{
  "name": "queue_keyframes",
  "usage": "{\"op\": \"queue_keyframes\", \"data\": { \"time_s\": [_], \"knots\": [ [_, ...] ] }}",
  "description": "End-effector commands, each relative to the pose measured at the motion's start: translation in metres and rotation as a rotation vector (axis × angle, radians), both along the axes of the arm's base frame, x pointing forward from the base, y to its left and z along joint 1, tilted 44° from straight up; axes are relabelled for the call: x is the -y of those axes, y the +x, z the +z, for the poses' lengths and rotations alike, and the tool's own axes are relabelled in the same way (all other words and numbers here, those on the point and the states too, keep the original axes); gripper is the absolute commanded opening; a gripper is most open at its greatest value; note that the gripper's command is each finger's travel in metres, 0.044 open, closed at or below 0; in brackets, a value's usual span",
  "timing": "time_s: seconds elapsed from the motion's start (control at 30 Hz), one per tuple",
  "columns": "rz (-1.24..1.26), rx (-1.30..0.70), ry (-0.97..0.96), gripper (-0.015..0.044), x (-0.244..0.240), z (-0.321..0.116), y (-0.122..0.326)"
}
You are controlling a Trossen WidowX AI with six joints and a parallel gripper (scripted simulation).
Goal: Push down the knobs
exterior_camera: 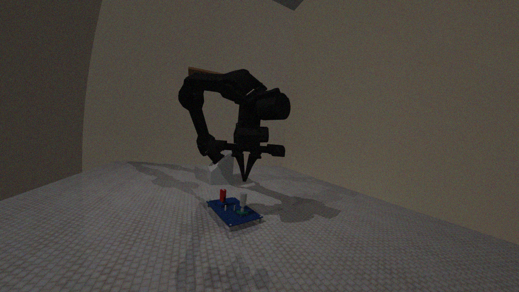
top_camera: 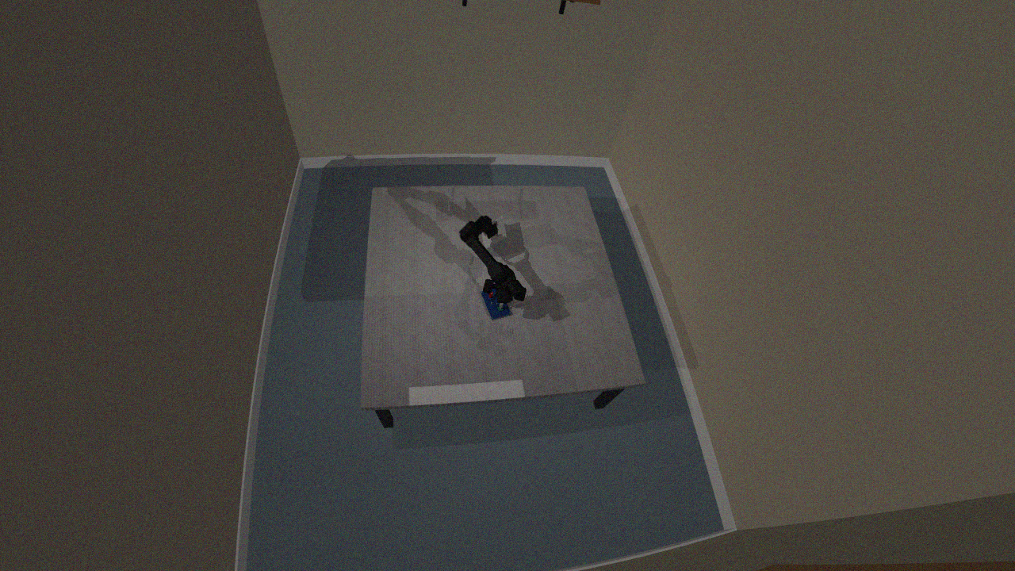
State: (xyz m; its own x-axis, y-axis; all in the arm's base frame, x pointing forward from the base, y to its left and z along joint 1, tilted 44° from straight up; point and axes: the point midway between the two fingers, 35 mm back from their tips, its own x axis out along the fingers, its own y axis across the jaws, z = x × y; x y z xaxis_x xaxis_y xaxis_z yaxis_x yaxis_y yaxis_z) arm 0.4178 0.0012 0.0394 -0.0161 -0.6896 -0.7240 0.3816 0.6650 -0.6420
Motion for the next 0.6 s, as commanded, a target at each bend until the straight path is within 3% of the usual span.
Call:
{"op": "queue_keyframes", "data": {
  "time_s": [0.0, 0.57],
  "knots": [
    [-0.105, 0.101, -0.002, 0.0, 0.0001, -0.0009, 0.0001],
    [-0.533, 0.506, -0.012, 0.0, 0.0013, -0.0025, -0.0003]
  ]
}}
